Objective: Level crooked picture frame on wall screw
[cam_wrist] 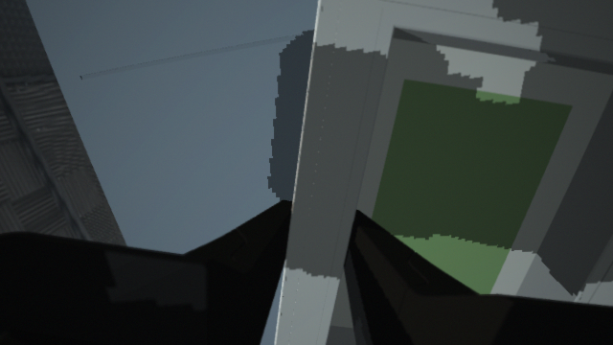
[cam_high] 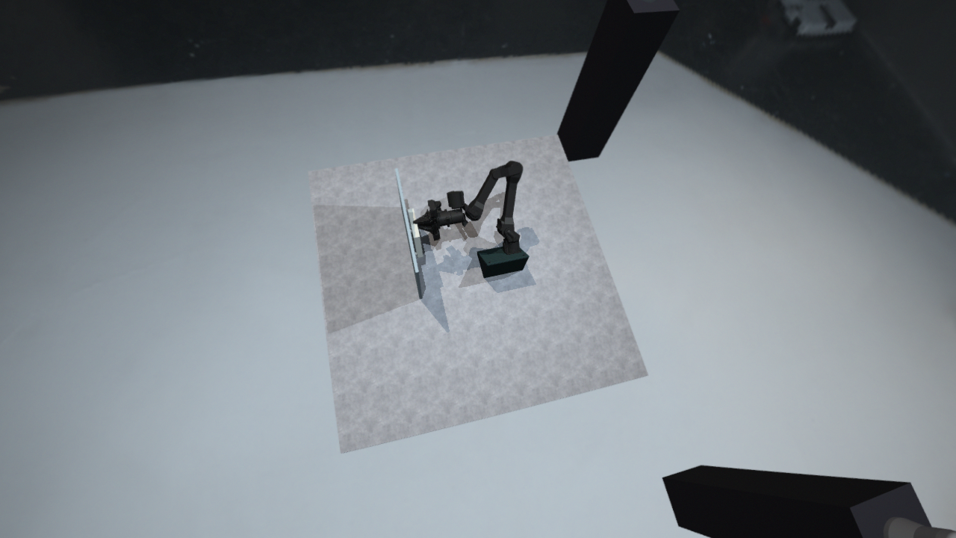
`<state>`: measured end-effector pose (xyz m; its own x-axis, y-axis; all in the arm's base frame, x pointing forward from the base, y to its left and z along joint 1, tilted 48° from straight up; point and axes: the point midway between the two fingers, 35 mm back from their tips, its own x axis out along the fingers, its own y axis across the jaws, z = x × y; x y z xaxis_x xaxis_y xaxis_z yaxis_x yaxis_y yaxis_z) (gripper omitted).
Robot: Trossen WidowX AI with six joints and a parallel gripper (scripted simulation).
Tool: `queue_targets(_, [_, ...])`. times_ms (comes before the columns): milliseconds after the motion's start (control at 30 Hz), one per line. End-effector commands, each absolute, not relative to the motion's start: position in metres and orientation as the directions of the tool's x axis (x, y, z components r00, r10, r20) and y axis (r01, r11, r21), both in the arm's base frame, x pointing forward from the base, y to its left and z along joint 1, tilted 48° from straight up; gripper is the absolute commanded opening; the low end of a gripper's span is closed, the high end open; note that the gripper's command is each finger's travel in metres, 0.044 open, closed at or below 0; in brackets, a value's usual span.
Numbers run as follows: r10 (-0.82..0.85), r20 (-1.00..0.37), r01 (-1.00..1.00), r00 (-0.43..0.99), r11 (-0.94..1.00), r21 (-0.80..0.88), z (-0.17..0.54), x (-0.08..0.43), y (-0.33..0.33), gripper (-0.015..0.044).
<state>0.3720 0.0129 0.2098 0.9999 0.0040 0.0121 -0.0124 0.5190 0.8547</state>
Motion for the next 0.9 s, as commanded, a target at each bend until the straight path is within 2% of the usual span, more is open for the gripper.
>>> queue_targets(0, [0.015,0.025,-0.029,1.000,0.514,0.857,0.2151,0.3720,0.0167,0.0000])
queue_targets(867, [0.015,0.025,-0.029,1.000,0.514,0.857,0.2161,0.3719,0.0173,0.0000])
